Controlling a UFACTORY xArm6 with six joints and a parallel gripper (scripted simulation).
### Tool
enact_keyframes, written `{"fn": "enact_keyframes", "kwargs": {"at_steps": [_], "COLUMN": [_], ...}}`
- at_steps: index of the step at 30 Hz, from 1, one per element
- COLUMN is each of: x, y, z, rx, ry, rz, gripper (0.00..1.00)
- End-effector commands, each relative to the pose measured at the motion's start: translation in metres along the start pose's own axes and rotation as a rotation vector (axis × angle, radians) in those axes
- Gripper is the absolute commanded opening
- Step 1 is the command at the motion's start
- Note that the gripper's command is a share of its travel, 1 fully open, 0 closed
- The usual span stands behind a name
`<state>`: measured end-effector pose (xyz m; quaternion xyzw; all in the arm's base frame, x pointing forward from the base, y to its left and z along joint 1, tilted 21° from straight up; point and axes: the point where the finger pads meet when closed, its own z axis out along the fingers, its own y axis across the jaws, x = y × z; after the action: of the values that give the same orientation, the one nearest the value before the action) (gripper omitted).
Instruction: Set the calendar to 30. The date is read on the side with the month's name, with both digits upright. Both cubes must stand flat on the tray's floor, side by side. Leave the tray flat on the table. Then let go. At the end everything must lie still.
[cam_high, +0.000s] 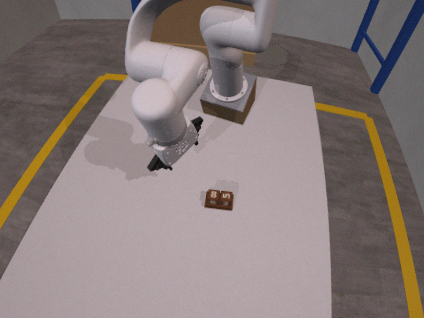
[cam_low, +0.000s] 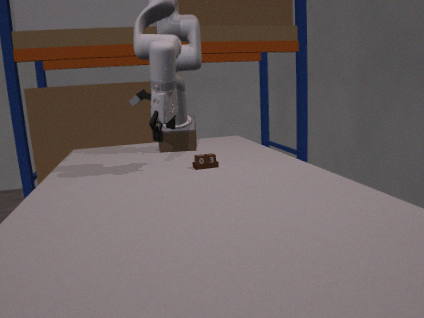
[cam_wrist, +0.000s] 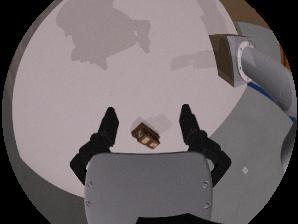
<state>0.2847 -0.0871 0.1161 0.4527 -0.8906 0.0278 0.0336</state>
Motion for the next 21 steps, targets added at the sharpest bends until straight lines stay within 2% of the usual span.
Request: {"fn": "enact_keyframes", "kwargs": {"at_steps": [1, 4, 5, 17, 21], "x": [-0.026, -0.031, -0.046, -0.109, -0.115], "y": [-0.001, 0.0, 0.002, 0.025, 0.028], "z": [-0.011, -0.013, -0.019, -0.048, -0.051], "rx": [0.098, 0.114, 0.162, 0.363, 0.382], "ry": [-0.017, -0.021, -0.033, -0.098, -0.106], "rz": [-0.144, -0.17, -0.249, -0.587, -0.619], "gripper": [1.0, 1.0, 1.0, 1.0, 1.0]}}
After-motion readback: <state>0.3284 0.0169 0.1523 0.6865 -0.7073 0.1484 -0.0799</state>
